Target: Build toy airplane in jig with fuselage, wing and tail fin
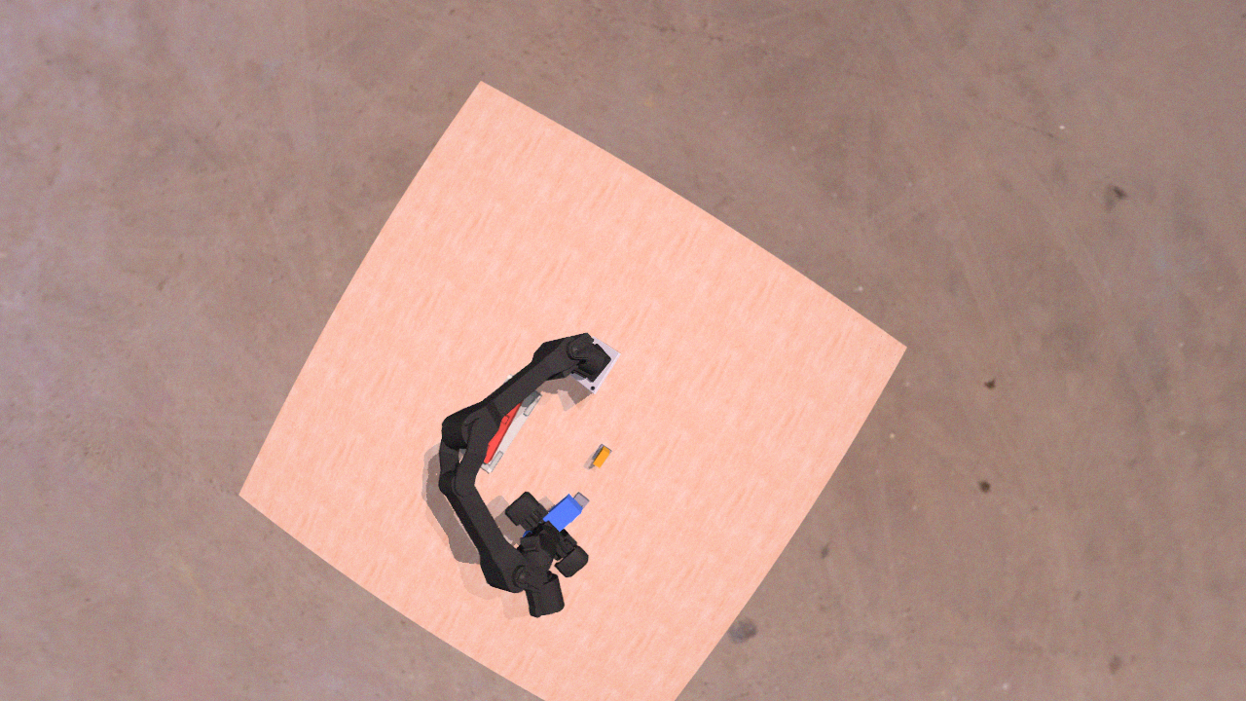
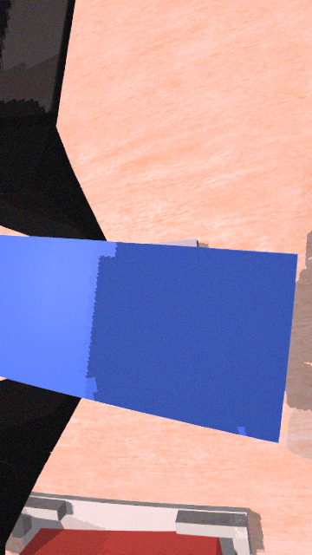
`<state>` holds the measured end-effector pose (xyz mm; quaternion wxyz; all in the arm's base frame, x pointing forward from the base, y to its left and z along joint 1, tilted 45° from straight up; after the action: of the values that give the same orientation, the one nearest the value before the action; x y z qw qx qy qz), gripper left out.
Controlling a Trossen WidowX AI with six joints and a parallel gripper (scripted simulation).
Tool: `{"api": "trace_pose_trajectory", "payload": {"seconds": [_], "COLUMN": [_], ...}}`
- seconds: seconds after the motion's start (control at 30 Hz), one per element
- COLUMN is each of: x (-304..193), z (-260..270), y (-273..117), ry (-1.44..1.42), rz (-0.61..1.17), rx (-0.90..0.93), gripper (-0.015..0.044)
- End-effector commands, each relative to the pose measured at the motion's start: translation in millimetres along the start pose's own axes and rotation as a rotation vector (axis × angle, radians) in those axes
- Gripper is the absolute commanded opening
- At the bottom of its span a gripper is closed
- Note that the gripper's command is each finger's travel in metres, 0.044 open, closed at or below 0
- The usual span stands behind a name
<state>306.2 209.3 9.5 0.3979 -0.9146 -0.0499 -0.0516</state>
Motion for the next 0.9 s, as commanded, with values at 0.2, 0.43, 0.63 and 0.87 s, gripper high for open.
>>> {"api": "trace_pose_trajectory", "payload": {"seconds": [0.2,0.43,0.63,0.87], "x": [5.6,6.9,6.5,4.3], "z": [-34.3,-57.6,-77.5,-100.5], "y": [-0.7,1.1,3.2,6.3], "ry": [0.150,0.250,0.338,0.442], "rz": [-0.006,-0.005,-0.005,-0.004], "rx": [0.010,0.013,0.015,0.016], "gripper": [0.0000,0.0000,0.0000,0.0000]}}
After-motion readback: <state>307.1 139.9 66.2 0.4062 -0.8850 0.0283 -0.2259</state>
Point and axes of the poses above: the point midway between the two fingers, 35 mm back from their tips, its own y axis out along the fingers, its own z axis across the jaws, x = y × z, the point moved 5 cm from there along -y, back along the fingers, and after that the axes turned 6 degrees about -y, right-handed, at the moved point
